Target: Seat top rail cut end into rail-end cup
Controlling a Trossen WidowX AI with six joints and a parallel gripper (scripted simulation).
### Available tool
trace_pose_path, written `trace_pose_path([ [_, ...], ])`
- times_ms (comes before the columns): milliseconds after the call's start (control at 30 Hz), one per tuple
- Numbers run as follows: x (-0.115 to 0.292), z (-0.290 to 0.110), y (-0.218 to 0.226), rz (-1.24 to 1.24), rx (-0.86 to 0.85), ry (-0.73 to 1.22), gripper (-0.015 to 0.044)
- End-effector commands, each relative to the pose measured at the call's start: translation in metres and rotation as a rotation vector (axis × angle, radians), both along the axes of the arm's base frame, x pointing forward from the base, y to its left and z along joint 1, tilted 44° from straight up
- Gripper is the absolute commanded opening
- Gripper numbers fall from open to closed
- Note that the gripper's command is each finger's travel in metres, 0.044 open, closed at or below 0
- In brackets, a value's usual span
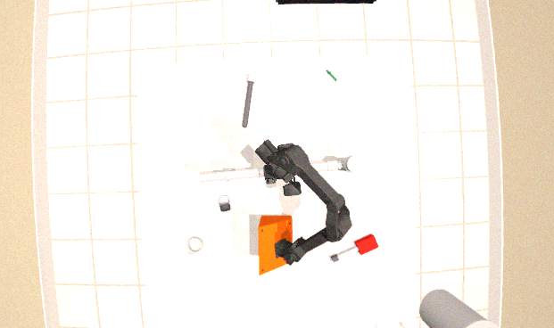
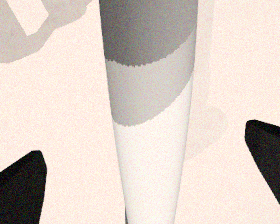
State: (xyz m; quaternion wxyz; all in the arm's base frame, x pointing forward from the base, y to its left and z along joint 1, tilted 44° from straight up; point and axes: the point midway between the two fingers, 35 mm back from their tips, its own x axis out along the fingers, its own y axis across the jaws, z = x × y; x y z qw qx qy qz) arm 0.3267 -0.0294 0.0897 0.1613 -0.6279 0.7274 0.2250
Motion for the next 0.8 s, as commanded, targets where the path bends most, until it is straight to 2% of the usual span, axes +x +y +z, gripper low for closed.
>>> trace_pose_path([
  [0,0.0022,0.0142,0.0213,0.052,0.038,-0.038,0.044],
  [767,0.0025,0.0187,0.0292,0.071,0.051,-0.05,0.044],
])
